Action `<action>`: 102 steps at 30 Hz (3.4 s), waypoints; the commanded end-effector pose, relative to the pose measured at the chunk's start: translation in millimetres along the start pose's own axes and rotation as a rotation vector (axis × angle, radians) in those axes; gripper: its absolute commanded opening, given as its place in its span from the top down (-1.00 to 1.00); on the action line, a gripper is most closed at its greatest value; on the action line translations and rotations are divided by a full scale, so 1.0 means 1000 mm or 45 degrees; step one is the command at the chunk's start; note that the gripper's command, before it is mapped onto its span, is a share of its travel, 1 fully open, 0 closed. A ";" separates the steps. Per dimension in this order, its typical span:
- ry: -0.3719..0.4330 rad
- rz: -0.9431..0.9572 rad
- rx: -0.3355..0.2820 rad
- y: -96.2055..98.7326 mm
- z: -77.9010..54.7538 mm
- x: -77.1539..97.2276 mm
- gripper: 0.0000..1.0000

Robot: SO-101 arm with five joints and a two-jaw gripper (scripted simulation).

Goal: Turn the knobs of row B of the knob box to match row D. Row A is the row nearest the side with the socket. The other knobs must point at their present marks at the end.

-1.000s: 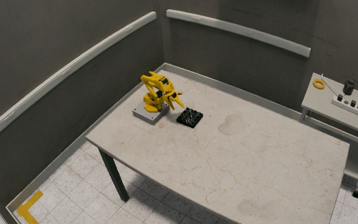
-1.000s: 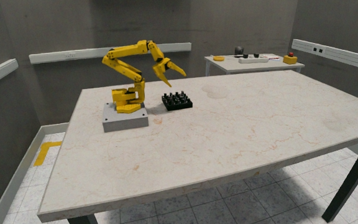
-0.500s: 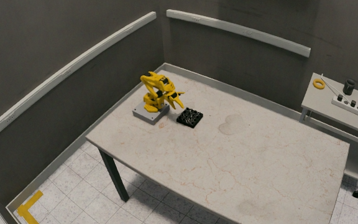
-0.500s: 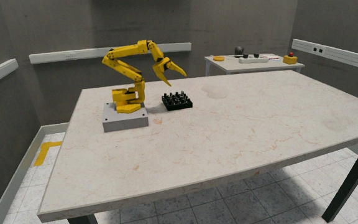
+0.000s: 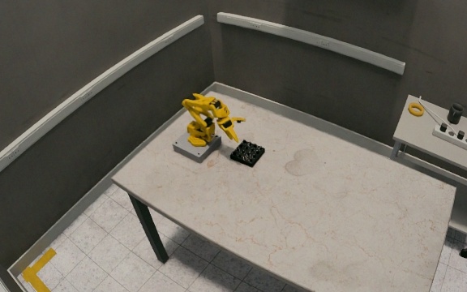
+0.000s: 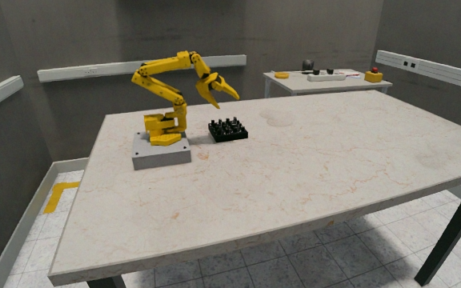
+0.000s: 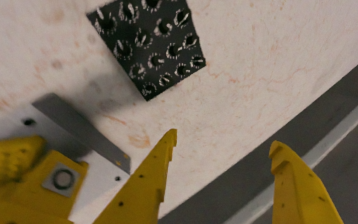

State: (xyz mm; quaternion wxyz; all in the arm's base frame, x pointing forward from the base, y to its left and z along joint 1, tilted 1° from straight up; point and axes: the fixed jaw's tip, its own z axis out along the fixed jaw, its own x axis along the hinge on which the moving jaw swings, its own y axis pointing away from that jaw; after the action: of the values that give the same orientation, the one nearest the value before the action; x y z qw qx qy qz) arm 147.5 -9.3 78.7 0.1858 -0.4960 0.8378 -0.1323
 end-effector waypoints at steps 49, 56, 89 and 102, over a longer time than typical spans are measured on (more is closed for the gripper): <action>-0.064 1.125 -0.128 0.020 -0.002 -0.036 0.20; -0.064 1.125 -0.128 0.020 -0.002 -0.036 0.20; -0.048 1.126 -0.144 0.024 -0.001 -0.035 0.20; -0.048 1.126 -0.144 0.024 -0.001 -0.035 0.20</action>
State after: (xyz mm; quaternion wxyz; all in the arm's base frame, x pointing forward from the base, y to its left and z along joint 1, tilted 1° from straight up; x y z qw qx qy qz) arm 147.6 32.0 79.0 0.2207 -0.1021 0.9699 0.0124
